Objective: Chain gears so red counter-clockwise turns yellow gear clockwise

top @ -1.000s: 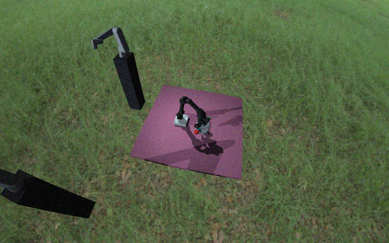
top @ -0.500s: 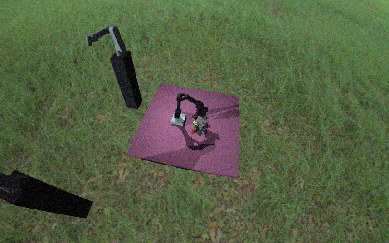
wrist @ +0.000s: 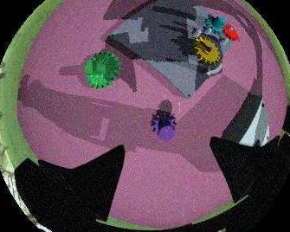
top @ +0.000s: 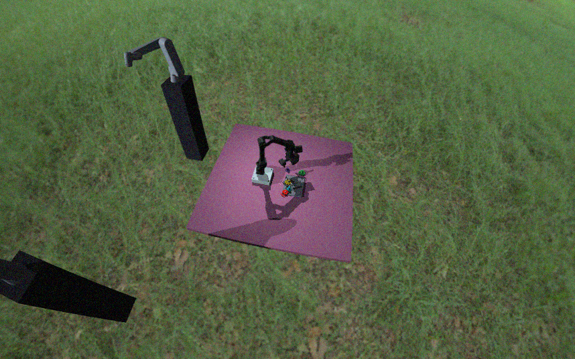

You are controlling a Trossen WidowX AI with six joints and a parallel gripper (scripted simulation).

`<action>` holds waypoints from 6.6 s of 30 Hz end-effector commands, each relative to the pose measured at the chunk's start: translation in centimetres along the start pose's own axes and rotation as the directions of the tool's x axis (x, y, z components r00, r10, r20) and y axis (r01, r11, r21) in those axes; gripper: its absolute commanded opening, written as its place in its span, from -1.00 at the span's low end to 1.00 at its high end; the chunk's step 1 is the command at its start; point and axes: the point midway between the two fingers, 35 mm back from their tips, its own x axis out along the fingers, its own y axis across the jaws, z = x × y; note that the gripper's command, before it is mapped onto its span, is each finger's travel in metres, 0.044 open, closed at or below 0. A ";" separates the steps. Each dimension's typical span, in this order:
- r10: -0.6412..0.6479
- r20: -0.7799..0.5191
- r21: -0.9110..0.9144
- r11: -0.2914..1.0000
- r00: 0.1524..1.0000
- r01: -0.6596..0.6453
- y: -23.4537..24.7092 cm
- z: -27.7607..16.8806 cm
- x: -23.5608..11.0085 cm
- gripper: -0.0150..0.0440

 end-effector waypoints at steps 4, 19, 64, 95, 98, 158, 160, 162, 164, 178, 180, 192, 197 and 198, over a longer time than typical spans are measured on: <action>-0.002 0.003 0.020 1.000 1.000 0.001 -0.1 -0.5 1.0 1.00; -0.002 0.003 0.020 1.000 1.000 0.002 -0.1 -0.4 3.1 1.00; -0.002 0.003 0.020 1.000 1.000 0.002 -0.2 -0.4 5.1 -0.36; 0.006 0.003 0.015 1.000 1.000 -0.006 0.7 -0.2 0.6 -0.49; 0.005 0.004 0.014 1.000 1.000 -0.005 0.7 -0.1 -0.1 -0.49; -0.001 0.010 0.038 0.999 1.000 0.000 -0.9 2.5 -8.0 -0.49; -0.001 0.010 0.038 0.999 1.000 0.000 -1.0 2.8 -7.8 -0.49; -0.001 0.010 0.037 0.999 1.000 0.000 -1.1 3.2 -7.6 -0.49; -0.001 0.011 0.036 0.999 1.000 0.001 -1.2 3.6 -7.5 -0.49; -0.007 0.021 0.022 1.000 1.000 0.007 -2.2 6.1 -6.4 -0.49; -0.008 0.021 0.021 1.000 1.000 0.007 -2.4 6.4 -6.2 -0.49; -0.009 0.020 0.021 1.000 1.000 0.008 -3.4 8.6 -5.2 -0.49; -0.009 0.019 0.021 1.000 1.000 0.009 -3.8 9.4 -4.7 -0.49; -0.009 0.019 0.021 1.000 1.000 0.009 -3.9 9.6 -4.7 -0.49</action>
